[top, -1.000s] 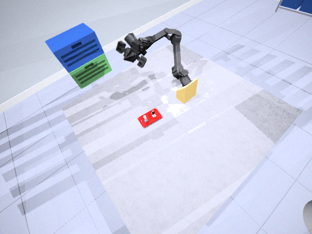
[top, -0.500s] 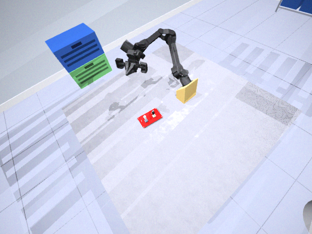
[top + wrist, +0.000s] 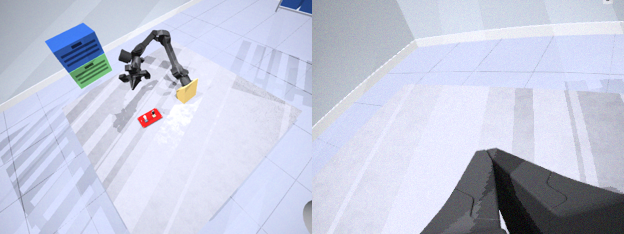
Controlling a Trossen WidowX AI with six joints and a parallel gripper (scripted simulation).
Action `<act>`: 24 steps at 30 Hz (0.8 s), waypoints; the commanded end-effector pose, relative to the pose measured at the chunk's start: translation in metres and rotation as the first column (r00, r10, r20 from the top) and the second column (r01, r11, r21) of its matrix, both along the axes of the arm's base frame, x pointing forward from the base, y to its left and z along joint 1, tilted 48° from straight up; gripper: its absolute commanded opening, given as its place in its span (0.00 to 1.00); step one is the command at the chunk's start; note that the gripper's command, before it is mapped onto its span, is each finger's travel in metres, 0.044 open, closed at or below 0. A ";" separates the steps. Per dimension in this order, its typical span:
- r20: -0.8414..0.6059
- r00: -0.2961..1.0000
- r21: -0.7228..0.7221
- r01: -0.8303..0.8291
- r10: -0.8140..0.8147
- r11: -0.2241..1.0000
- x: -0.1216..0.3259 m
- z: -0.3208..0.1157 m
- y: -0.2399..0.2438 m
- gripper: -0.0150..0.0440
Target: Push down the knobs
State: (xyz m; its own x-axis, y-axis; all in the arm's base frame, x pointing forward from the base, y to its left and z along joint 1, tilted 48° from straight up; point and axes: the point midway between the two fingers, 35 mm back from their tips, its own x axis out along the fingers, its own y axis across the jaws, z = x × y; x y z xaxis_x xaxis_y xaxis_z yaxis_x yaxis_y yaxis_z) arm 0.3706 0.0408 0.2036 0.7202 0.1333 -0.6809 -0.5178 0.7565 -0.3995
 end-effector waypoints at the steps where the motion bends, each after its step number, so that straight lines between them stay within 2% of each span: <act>1: -0.074 0.994 0.011 0.079 -0.078 0.997 0.002 -0.014 -0.002 0.25; 13: -0.308 0.874 -0.061 0.376 -0.376 0.925 -0.005 -0.071 -0.017 0.25; 24: -0.389 0.672 -0.232 0.591 -0.631 0.773 -0.020 -0.113 -0.031 0.25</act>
